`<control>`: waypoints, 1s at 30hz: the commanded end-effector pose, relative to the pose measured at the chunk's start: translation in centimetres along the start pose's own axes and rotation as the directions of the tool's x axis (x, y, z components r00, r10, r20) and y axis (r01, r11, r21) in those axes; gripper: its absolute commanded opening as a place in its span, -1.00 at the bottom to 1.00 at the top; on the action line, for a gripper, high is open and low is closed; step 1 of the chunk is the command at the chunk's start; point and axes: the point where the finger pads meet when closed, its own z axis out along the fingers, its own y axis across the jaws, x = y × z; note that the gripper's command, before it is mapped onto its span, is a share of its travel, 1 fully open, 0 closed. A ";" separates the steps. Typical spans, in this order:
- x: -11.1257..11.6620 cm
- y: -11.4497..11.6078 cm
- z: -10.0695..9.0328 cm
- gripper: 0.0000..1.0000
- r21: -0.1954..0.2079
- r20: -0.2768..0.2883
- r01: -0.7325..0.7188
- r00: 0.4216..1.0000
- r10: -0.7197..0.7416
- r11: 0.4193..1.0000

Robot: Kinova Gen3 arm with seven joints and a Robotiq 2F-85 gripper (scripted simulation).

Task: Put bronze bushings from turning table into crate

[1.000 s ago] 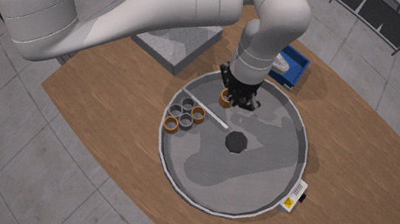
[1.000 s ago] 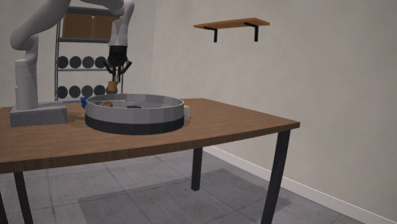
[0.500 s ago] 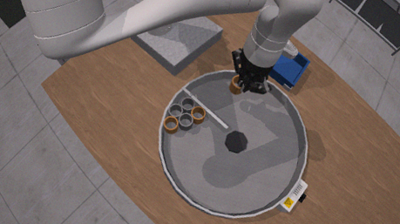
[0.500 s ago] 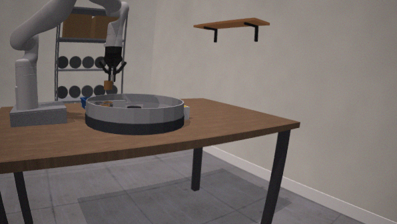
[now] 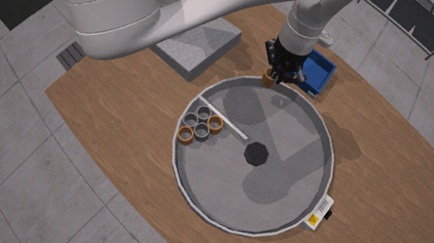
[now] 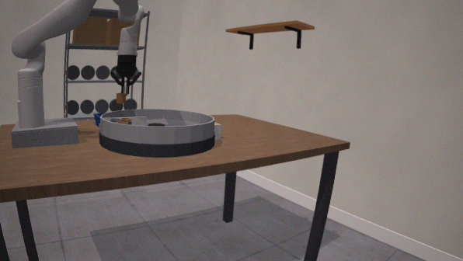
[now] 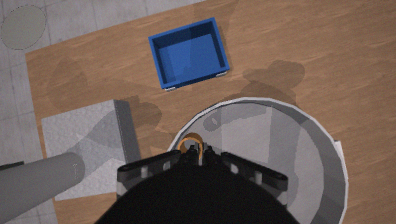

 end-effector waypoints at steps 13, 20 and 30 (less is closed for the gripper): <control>5.4 -2.2 -0.1 -1.00 -0.001 0.005 0.002 1.000 -0.002 1.000; 6.4 -2.4 -0.2 -1.00 -0.003 0.004 0.009 1.000 -0.009 1.000; 10.8 -4.2 -0.2 -1.00 -0.002 0.004 0.011 1.000 -0.011 1.000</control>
